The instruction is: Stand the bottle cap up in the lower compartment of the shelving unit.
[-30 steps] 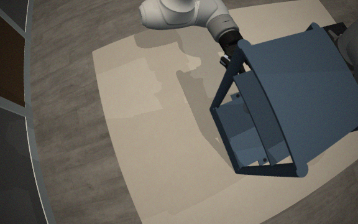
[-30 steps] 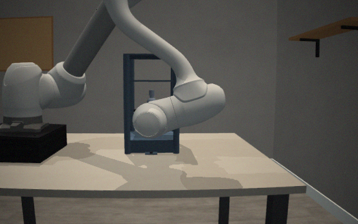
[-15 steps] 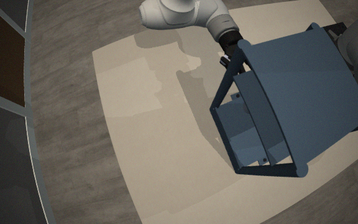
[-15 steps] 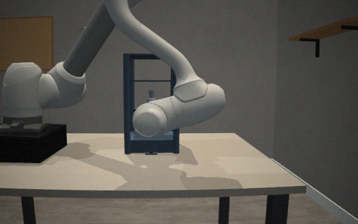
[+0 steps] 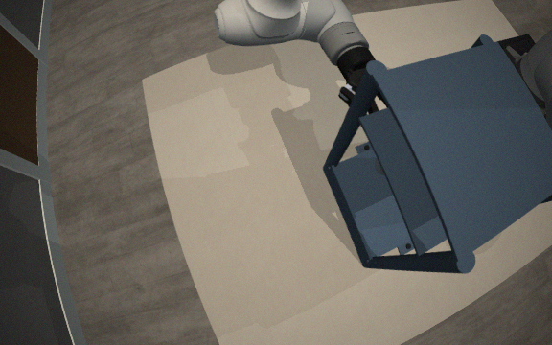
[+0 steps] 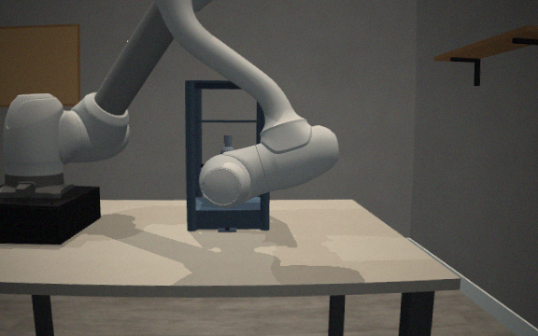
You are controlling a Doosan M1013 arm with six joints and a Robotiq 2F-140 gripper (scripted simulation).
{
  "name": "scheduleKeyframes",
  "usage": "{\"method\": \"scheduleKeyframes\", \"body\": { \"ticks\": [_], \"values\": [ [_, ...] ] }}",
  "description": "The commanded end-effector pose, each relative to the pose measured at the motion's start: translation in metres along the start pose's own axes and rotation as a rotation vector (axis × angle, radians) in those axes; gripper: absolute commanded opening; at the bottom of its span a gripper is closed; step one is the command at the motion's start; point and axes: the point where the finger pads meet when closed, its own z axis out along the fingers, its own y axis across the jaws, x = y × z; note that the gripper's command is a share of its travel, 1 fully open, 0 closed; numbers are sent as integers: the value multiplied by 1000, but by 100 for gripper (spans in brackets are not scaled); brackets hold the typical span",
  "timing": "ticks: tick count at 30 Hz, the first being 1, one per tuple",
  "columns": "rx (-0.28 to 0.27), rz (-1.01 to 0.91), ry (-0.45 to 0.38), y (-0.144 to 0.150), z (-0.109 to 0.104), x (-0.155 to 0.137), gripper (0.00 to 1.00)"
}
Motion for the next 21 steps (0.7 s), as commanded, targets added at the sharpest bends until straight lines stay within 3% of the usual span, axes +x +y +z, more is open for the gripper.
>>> {"method": "scheduleKeyframes", "body": {
  "ticks": [1, 2, 4, 5, 21],
  "values": [
    [-2, 1, 3, 0, 1, 4, 22],
    [-2, 1, 3, 0, 1, 4, 29],
    [-2, 1, 3, 0, 1, 4, 29],
    [-2, 1, 3, 0, 1, 4, 36],
    [-2, 1, 3, 0, 1, 4, 36]
  ]
}}
